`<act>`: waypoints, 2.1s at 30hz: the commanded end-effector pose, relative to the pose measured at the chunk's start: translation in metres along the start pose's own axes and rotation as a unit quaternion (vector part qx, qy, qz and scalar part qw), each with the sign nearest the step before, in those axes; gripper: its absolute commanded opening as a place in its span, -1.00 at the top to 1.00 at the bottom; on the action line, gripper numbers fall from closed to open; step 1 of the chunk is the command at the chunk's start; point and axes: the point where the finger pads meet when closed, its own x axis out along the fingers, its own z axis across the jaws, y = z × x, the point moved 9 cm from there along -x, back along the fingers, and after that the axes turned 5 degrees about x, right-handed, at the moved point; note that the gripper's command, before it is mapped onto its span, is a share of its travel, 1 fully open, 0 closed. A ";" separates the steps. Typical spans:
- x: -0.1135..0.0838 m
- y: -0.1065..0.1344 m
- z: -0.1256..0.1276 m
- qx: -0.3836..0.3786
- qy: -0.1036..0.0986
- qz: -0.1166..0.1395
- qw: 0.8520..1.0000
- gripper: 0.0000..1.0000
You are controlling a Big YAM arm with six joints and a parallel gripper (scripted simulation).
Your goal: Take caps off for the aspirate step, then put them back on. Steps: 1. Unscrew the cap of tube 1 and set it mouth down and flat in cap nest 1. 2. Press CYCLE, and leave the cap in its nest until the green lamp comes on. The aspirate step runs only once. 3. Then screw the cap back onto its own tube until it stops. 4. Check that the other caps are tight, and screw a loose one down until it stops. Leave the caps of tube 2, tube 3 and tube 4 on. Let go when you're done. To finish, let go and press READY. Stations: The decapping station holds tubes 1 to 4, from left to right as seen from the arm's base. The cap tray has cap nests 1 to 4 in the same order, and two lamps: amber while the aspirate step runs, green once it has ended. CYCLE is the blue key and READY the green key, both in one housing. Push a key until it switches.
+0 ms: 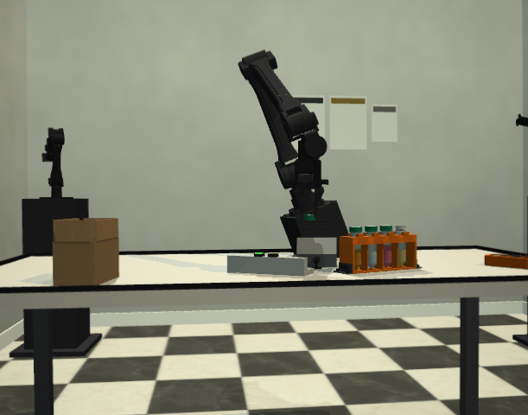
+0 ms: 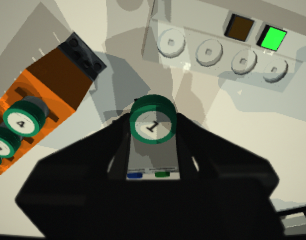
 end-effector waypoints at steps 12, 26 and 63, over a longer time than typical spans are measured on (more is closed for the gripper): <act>-0.003 0.040 0.077 -0.407 -0.003 -0.011 0.913 1.00; -0.017 0.059 0.143 -0.693 0.001 -0.034 0.720 1.00; 0.007 0.129 0.246 -0.700 -0.003 -0.033 0.714 1.00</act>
